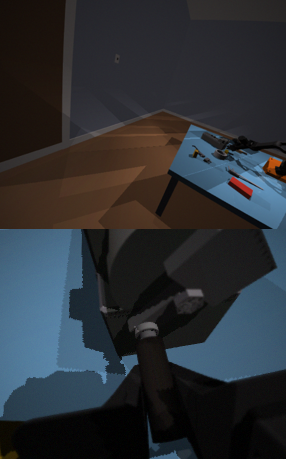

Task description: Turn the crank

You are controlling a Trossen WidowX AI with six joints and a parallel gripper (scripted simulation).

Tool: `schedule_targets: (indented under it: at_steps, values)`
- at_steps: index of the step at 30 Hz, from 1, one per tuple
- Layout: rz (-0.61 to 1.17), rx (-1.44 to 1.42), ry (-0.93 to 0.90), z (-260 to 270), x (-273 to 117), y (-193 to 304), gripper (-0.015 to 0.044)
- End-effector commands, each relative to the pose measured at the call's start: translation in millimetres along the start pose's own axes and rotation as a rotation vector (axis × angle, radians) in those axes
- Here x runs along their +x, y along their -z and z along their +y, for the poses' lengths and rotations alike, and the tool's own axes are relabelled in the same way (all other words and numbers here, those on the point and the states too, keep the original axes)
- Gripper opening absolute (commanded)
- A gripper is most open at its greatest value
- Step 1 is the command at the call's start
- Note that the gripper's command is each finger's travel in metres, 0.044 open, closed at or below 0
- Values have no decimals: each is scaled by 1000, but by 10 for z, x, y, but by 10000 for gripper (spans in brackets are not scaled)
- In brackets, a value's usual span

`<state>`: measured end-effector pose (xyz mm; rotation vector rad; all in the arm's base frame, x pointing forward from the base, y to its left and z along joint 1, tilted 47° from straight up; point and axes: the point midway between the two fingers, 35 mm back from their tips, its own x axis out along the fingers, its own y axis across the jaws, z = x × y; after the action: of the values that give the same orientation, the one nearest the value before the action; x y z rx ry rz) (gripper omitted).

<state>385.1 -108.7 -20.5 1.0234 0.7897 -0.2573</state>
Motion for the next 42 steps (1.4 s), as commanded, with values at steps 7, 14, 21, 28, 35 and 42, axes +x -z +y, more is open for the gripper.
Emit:
schedule_targets:
  at_steps: [7, 14, 21, 28, 35, 42]
  values:
    - [-3, 2, 1, 23, -15, -14, 0]
    - [-3, 2, 1, 75, -52, -49, 0]
    - [-3, 2, 1, 103, -83, -78, 0]
    - [-3, 2, 1, 117, -114, -108, 0]
    - [-3, 2, 1, 124, -148, -141, 0]
    - [-3, 2, 1, 123, -186, -178, 0]
